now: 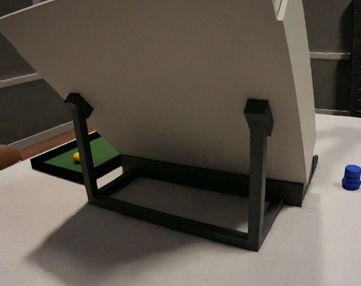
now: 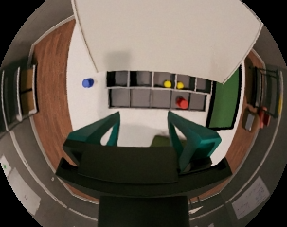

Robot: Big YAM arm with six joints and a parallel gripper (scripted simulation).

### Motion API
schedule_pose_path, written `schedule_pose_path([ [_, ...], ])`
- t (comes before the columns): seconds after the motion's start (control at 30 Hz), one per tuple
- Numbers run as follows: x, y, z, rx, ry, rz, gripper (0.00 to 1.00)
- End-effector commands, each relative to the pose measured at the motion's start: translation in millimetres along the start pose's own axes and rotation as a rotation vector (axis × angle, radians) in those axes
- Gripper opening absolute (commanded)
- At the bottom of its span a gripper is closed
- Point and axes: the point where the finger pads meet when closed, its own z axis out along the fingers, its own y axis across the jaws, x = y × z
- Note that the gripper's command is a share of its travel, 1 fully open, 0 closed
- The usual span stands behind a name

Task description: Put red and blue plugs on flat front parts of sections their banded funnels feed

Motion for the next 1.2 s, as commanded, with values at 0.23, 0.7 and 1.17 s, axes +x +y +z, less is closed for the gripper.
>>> schedule_pose_path([
  [0.23,-18,67,13,-0.018,0.017,0.027,0.63],
  [0.7,3,146,55,-0.029,0.138,0.033,0.63],
  [1.17,21,210,88,-0.034,0.24,0.035,0.63],
])
